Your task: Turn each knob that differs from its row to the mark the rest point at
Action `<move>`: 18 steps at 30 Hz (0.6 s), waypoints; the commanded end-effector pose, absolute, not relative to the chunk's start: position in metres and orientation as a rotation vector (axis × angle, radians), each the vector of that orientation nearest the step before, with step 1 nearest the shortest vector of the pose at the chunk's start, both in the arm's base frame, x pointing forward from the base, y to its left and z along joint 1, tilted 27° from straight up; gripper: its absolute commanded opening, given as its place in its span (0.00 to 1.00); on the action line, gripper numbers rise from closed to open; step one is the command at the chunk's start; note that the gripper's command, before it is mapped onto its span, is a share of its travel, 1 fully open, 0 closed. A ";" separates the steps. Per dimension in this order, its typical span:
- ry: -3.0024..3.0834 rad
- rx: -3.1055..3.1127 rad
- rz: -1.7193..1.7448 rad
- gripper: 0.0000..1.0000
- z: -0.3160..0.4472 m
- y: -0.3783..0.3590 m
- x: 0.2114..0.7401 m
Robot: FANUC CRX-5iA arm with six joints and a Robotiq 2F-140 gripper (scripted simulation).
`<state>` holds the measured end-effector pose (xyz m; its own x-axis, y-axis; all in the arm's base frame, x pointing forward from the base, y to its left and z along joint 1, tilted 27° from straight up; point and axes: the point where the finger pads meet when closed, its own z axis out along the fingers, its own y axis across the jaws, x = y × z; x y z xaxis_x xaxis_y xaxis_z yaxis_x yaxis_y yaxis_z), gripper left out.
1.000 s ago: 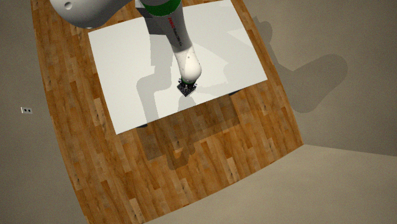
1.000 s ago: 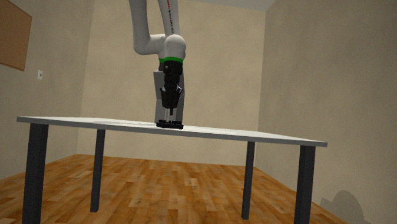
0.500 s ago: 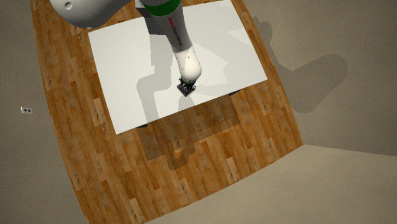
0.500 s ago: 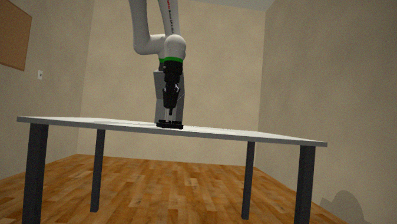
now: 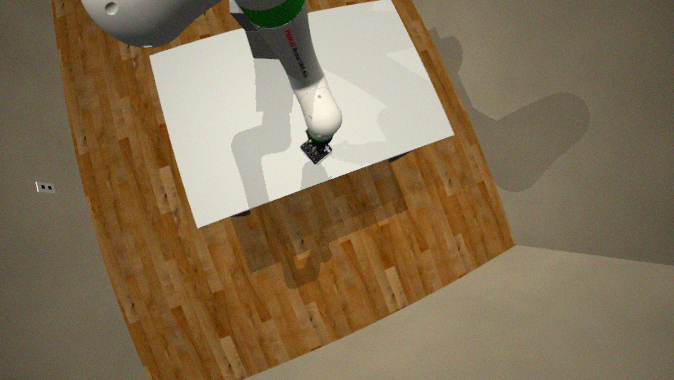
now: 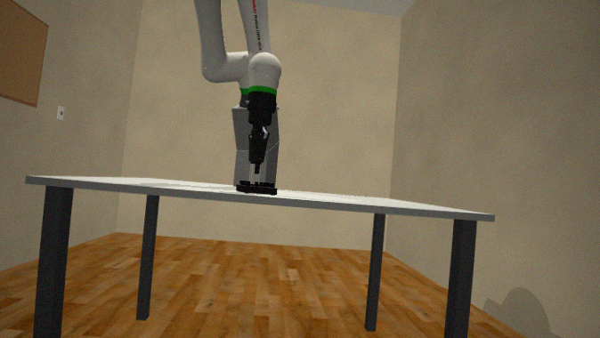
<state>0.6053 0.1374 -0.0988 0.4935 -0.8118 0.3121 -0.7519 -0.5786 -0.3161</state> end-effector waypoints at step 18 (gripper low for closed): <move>1.469 -2.505 -0.652 0.05 -0.099 0.137 0.605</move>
<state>0.6052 0.1373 -0.0988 0.4221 -0.8604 0.2857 -0.7889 -0.5039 -0.3518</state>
